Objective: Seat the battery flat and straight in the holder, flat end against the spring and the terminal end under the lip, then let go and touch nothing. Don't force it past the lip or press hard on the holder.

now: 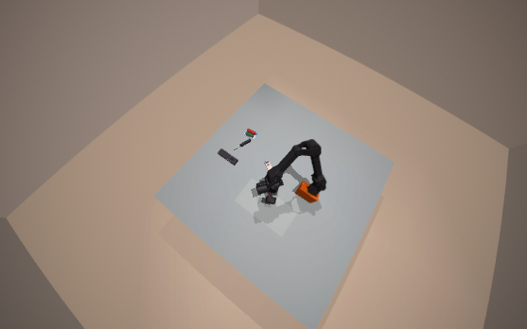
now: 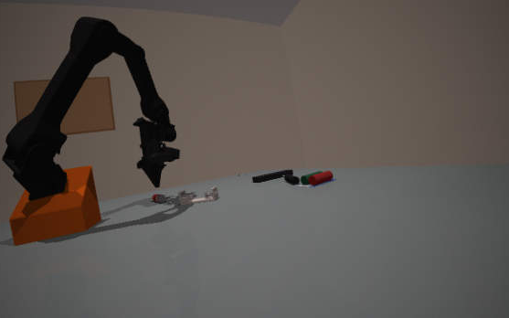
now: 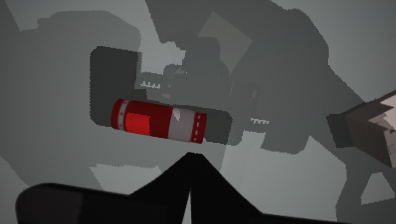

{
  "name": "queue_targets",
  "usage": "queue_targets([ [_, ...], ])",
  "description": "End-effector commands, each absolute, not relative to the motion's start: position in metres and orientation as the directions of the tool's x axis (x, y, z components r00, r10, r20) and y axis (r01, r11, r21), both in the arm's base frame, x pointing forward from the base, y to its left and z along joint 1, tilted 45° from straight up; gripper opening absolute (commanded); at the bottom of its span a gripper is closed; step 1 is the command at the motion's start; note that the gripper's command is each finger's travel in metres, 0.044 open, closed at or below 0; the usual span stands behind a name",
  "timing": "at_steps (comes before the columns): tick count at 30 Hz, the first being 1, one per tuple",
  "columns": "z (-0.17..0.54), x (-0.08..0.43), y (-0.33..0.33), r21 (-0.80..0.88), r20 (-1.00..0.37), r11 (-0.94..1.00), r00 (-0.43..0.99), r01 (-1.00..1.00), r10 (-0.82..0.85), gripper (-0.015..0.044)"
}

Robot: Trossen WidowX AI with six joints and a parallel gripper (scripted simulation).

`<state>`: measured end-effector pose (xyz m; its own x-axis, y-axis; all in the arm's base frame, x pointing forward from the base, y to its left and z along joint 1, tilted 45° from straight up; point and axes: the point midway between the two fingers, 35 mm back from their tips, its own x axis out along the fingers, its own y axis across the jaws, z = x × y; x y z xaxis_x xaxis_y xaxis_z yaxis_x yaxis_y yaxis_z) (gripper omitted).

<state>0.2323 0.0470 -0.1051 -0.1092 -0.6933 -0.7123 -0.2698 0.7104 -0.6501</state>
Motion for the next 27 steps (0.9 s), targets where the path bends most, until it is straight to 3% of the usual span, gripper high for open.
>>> queue_targets([
  [1,-0.081,0.242,0.077,-0.641,-0.728,0.722,-0.09,-0.26,-0.679,0.0],
  [18,-0.059,0.242,0.097,-0.647,-0.723,0.718,-0.093,-0.258,-0.685,0.0],
  [22,-0.068,0.241,0.093,-0.576,-0.723,0.672,-0.094,-0.466,-0.685,0.0105],
  [27,-0.088,0.238,0.085,-0.343,-0.723,0.475,-0.095,-0.81,-0.684,0.0236],
])
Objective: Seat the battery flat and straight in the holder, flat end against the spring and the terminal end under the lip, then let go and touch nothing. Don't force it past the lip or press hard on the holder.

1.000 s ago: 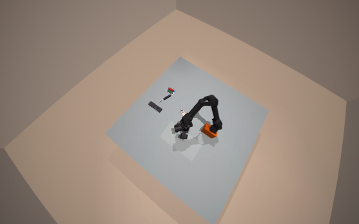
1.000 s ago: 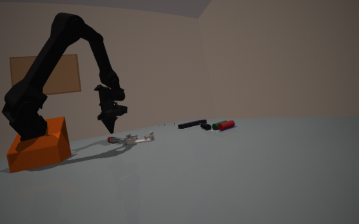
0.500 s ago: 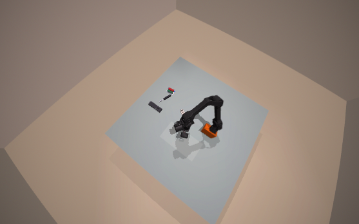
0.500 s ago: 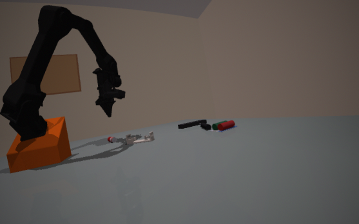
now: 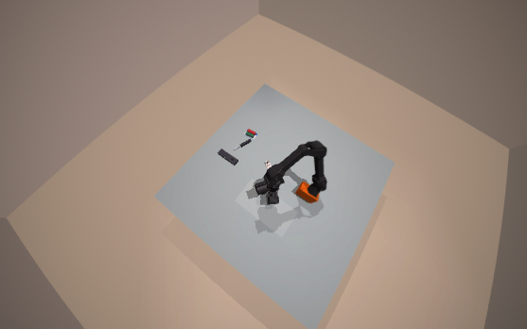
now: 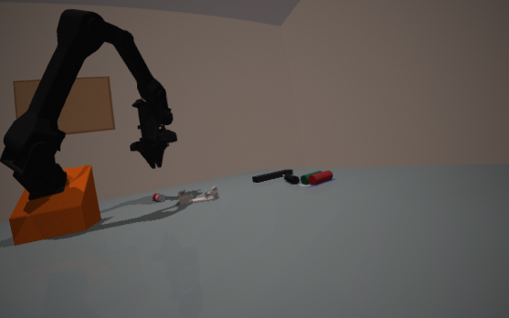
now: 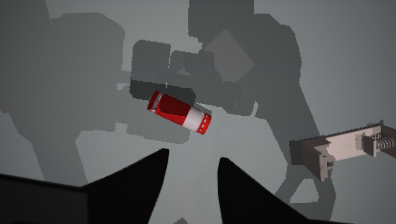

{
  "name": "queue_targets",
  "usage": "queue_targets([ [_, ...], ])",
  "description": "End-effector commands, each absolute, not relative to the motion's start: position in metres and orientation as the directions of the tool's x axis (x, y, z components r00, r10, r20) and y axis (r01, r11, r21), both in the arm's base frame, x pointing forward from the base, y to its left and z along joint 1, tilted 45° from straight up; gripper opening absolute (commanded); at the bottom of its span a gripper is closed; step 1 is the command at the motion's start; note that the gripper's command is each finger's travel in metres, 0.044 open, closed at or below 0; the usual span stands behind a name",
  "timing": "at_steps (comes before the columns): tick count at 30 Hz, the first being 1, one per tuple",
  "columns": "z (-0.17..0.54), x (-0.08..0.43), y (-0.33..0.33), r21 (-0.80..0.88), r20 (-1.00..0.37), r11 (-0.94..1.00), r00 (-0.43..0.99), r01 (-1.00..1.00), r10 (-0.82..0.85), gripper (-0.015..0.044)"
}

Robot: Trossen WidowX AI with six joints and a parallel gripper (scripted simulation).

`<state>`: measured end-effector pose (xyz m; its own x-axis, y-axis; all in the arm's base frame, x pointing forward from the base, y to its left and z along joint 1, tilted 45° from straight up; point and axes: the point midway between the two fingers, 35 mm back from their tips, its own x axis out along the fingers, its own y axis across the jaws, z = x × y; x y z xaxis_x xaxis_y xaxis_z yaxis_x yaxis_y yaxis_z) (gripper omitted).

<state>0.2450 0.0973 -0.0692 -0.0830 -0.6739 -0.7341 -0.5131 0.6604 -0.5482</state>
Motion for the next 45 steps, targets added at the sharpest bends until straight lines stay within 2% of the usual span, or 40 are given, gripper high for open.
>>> queue_targets([
  [1,-0.091,0.238,0.084,-0.286,-0.723,0.422,-0.095,-0.86,-0.684,0.0243],
  [5,-0.106,0.234,0.077,-0.038,-0.724,0.177,-0.095,-0.983,-0.684,0.0243],
  [8,-0.117,0.231,0.072,0.146,-0.724,-0.017,-0.095,-0.989,-0.683,0.0243],
  [11,-0.121,0.23,0.069,0.233,-0.724,-0.113,-0.095,-0.966,-0.683,0.0243],
  [45,-0.134,0.229,0.058,0.241,-0.724,-0.121,-0.095,-0.963,-0.683,0.0243],
])
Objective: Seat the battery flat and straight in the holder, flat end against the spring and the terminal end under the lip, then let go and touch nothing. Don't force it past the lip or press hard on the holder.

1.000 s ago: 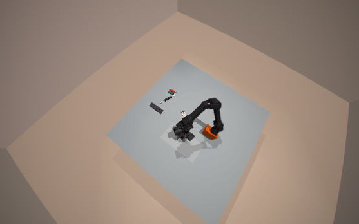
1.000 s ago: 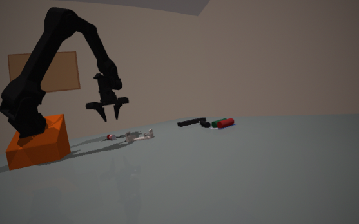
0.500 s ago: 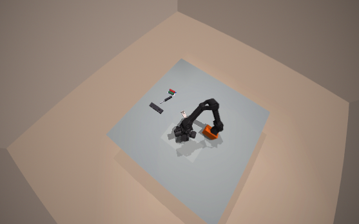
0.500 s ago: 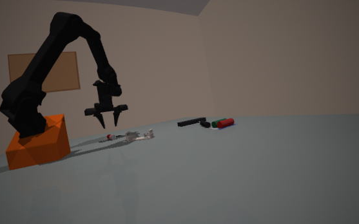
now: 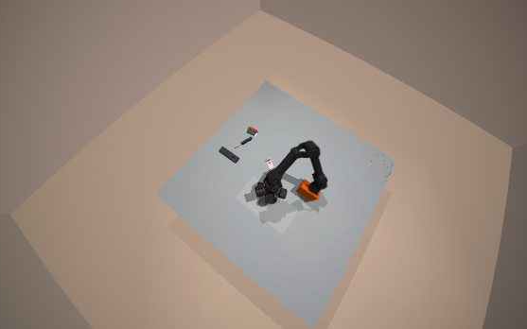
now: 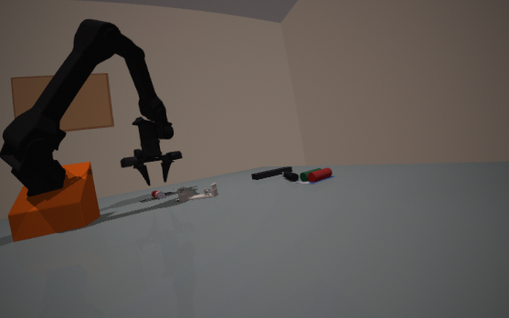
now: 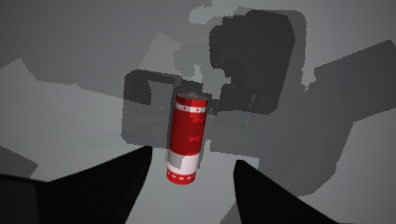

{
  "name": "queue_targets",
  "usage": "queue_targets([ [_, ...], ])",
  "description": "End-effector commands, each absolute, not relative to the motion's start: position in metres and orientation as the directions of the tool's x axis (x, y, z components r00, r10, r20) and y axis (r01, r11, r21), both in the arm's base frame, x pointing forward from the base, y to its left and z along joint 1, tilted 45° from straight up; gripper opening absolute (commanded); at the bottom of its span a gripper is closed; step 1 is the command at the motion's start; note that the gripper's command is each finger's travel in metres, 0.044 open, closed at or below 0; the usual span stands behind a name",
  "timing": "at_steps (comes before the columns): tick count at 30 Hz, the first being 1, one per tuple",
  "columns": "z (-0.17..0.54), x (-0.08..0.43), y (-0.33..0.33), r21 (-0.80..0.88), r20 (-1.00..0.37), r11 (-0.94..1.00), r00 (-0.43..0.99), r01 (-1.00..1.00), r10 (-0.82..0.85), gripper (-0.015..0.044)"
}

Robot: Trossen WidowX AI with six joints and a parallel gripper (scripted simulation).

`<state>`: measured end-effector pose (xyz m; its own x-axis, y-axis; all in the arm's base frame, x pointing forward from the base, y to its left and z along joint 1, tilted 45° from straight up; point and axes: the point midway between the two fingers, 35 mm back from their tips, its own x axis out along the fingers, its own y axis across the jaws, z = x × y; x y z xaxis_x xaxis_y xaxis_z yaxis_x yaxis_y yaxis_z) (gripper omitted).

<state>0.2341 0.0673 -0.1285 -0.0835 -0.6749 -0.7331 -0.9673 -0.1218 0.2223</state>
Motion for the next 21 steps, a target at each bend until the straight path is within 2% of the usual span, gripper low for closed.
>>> queue_targets([
  [1,-0.135,0.229,0.057,0.241,-0.724,-0.121,-0.095,-0.963,-0.683,0.0243],
  [21,-0.157,0.225,0.035,0.241,-0.722,-0.12,-0.095,-0.963,-0.685,0.0243],
])
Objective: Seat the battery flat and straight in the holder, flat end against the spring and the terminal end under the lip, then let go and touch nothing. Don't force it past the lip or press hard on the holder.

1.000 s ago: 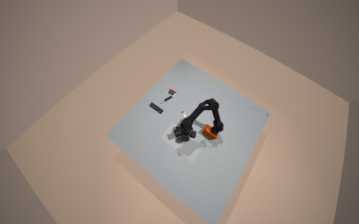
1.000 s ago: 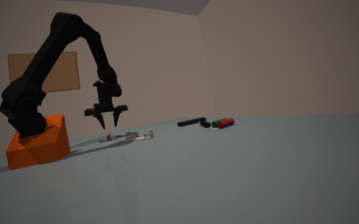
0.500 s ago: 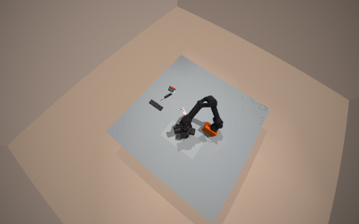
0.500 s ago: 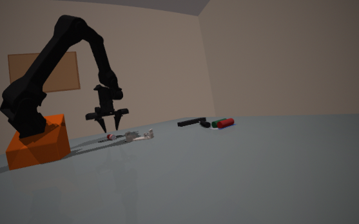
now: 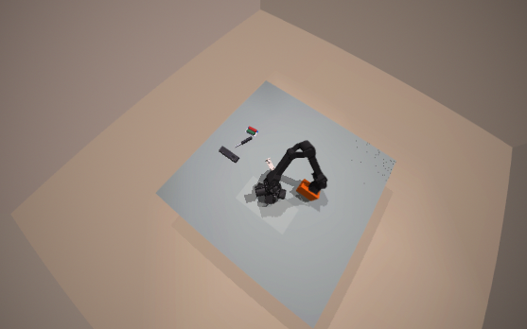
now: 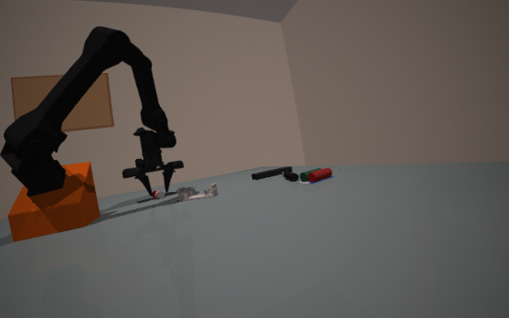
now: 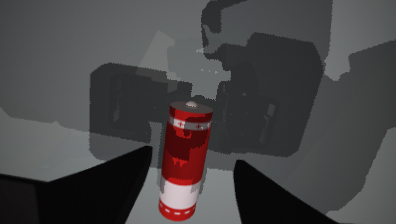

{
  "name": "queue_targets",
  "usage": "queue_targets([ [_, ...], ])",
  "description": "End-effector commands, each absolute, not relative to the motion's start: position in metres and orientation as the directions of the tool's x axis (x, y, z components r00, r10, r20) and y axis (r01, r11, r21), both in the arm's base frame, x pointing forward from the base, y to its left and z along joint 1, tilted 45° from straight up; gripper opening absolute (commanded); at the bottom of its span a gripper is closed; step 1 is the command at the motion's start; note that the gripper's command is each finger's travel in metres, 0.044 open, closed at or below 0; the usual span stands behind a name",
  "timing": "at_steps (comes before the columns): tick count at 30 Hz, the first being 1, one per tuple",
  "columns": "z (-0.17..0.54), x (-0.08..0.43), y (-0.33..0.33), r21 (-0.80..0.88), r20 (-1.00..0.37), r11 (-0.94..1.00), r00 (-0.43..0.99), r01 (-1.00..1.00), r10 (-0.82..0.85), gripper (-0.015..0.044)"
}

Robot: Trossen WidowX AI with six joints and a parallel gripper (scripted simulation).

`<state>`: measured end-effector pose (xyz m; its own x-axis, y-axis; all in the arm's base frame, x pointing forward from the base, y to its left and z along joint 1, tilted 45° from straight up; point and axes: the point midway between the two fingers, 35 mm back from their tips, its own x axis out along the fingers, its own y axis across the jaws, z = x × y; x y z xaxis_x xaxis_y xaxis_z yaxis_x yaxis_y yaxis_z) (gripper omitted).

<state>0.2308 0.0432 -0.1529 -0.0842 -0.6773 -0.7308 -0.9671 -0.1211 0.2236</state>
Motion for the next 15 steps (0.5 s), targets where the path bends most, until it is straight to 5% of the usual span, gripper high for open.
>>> queue_targets([
  [1,-0.1578,0.2251,0.0342,0.241,-0.722,-0.12,-0.095,-0.963,-0.685,0.0243],
  [4,-0.1579,0.225,0.034,0.241,-0.722,-0.12,-0.095,-0.963,-0.685,0.0243],
  [8,-0.1579,0.225,0.034,0.241,-0.722,-0.12,-0.095,-0.963,-0.685,0.0138],
  [15,-0.1579,0.225,0.034,0.241,-0.722,-0.12,-0.095,-0.963,-0.685,0.0092],
])
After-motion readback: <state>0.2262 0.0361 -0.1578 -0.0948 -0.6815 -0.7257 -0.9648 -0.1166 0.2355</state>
